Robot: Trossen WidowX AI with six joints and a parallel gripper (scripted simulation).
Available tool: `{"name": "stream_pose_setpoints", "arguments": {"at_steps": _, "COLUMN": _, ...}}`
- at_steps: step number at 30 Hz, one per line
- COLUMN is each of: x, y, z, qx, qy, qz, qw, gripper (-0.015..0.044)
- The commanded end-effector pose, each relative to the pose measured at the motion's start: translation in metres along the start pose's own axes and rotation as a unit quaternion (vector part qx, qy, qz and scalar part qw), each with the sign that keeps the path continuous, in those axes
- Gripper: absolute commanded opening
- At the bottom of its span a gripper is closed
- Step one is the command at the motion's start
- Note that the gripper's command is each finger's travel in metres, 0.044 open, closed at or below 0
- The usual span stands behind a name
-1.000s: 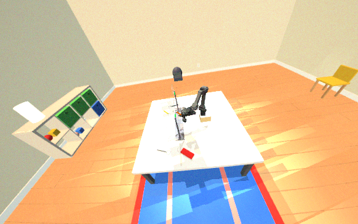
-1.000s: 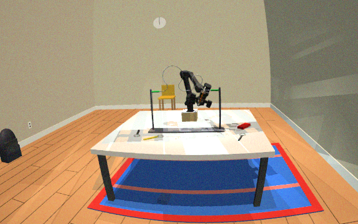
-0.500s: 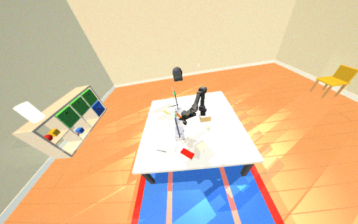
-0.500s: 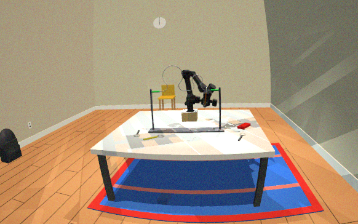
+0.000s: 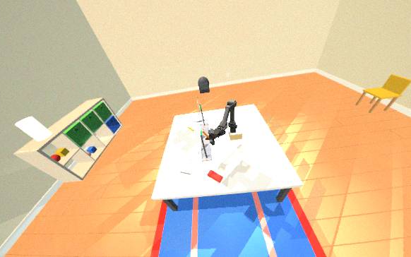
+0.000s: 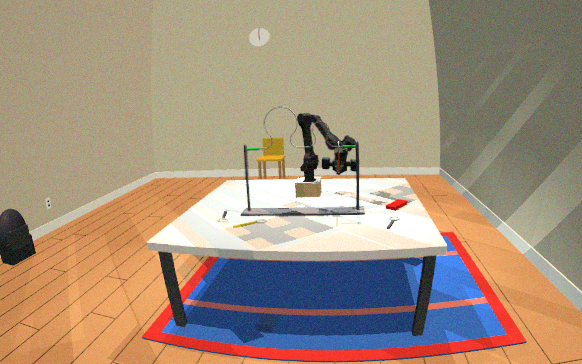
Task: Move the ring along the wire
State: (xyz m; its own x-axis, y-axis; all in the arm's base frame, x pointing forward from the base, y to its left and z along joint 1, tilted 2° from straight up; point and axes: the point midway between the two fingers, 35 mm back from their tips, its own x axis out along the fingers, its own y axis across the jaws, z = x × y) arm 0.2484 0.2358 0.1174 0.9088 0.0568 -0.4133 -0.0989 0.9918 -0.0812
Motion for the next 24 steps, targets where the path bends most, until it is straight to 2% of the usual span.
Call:
{"name": "stream_pose_setpoints", "arguments": {"at_steps": 1, "x": 0.000, "y": 0.005, "z": 0.000, "qx": 0.004, "qy": 0.001, "qz": 0.000, "qw": 1.000, "gripper": -0.0150}}
{"name": "stream_pose_setpoints", "arguments": {"at_steps": 24, "x": -0.003, "y": 0.029, "z": 0.000, "qx": 0.008, "qy": 0.000, "qz": 0.002, "qw": 1.000, "gripper": -0.0150}}
